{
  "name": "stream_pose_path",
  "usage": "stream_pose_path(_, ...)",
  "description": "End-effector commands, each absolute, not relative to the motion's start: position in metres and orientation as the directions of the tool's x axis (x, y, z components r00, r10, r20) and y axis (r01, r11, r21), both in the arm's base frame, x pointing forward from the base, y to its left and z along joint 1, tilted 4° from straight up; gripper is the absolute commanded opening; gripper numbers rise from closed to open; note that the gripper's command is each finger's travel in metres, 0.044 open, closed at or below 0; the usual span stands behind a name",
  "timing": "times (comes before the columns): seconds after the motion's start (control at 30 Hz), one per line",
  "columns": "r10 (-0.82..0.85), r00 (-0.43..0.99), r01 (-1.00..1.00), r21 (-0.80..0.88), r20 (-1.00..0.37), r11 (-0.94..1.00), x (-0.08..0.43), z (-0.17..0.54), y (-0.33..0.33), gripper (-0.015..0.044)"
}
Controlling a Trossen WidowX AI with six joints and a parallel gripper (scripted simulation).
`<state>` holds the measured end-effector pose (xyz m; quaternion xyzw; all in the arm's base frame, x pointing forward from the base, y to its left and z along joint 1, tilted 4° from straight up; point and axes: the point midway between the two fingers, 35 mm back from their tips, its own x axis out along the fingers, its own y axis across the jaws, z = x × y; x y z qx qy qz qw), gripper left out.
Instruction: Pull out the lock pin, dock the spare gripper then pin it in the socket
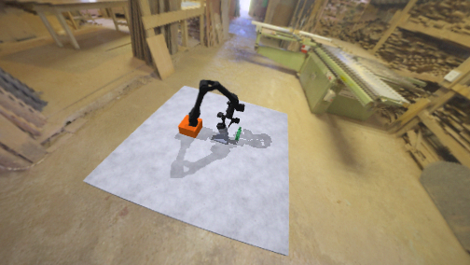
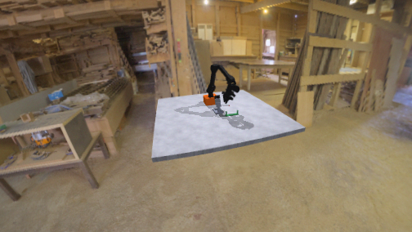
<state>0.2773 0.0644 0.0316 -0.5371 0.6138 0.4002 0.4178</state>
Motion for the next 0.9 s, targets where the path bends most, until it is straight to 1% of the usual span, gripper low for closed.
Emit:
stream_pose_path(0.0,-0.322,-0.072,-0.994,0.041,-0.944,0.104,0.278,0.039,0.071,0.0200)
stream_pose_path(0.67,-0.349,-0.089,-0.994,0.062,-0.933,0.088,0.275,0.073,0.097,0.0200)
stream_pose_path(0.87,-0.352,-0.090,-0.994,0.064,-0.932,0.086,0.274,0.067,0.092,0.0358)
